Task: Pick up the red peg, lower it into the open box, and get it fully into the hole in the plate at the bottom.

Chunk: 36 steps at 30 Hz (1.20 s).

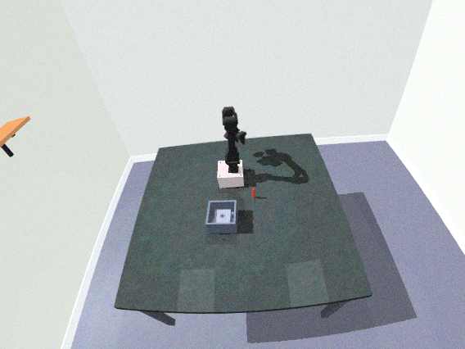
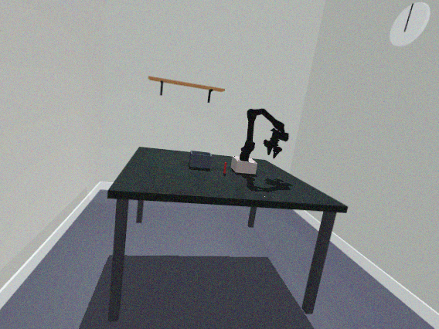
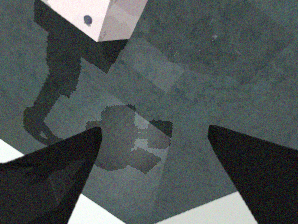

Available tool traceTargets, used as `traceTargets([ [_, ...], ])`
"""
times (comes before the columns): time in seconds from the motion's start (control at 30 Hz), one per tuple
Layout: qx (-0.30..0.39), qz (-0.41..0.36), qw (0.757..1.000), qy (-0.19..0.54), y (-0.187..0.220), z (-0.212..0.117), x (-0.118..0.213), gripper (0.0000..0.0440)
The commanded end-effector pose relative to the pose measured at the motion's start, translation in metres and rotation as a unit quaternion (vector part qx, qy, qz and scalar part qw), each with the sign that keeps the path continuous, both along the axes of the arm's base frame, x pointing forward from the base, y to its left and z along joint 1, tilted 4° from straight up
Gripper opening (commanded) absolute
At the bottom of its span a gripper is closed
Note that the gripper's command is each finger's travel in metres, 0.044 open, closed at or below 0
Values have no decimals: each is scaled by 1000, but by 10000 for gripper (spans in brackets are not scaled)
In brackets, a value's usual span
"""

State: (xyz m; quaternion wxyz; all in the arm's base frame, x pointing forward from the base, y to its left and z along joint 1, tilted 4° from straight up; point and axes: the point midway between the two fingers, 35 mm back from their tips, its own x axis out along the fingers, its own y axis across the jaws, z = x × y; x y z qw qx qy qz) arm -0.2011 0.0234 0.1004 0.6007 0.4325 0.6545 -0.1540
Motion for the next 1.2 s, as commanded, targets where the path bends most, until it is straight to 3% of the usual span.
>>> traceTargets([
  [0.0,1,3,1000,7,-3,2,-2,423],
  [0.03,3,6,1000,15,-7,4,-5,440],
  [0.53,-7,35,985,168,-120,36,5,440],
  [0.83,-63,46,967,244,-180,53,45,440],
  [1.17,-154,59,944,287,-226,69,110,440],
])
